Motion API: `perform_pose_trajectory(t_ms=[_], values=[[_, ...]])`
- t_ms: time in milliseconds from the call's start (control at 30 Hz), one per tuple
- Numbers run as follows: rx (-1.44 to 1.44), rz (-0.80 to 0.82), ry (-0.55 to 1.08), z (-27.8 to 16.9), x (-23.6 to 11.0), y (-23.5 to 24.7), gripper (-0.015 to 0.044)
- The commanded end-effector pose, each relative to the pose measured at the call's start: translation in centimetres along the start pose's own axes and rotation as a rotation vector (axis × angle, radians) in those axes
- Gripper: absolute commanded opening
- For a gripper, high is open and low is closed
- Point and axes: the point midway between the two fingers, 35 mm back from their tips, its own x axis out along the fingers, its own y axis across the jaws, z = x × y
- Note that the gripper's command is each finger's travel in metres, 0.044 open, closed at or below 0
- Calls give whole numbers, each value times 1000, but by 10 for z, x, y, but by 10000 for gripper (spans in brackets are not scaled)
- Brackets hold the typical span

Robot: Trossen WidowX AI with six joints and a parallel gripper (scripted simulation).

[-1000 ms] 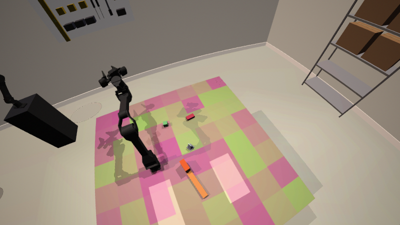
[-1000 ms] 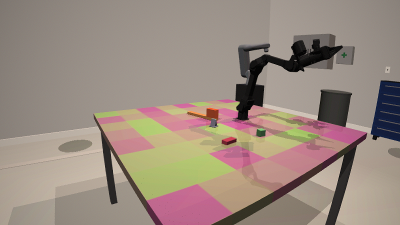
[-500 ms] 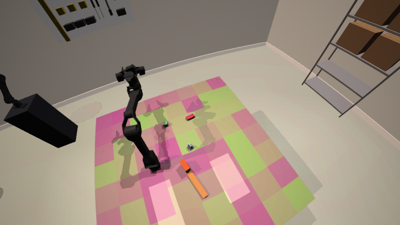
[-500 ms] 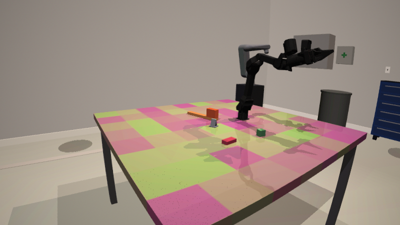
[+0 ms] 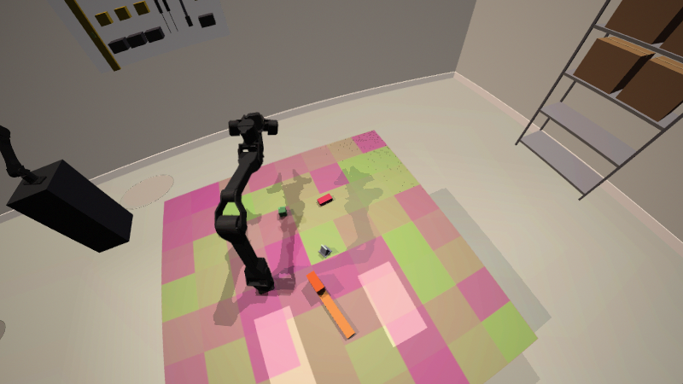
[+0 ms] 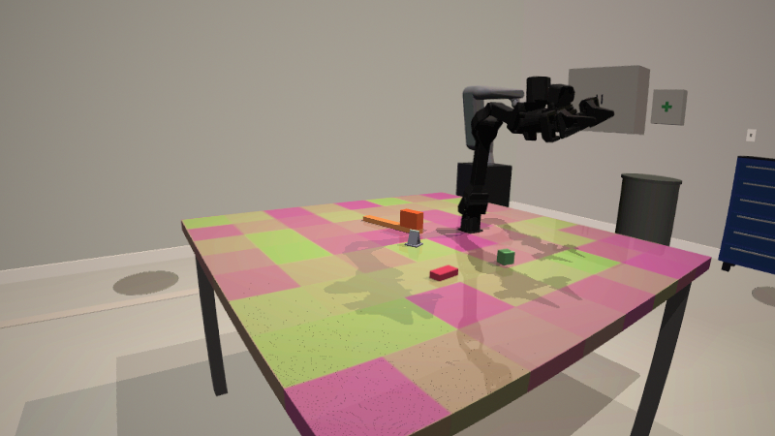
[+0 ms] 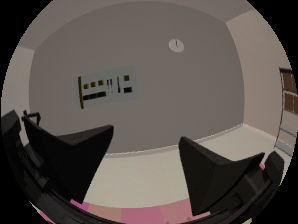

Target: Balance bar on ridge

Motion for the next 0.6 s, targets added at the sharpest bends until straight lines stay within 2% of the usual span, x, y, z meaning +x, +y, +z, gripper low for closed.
perform_pose_trajectory(t_ms=[0,567], values=[[25,-89,27,1,-12,-34,315],[143,-440,130,-5,-81,-161,315]])
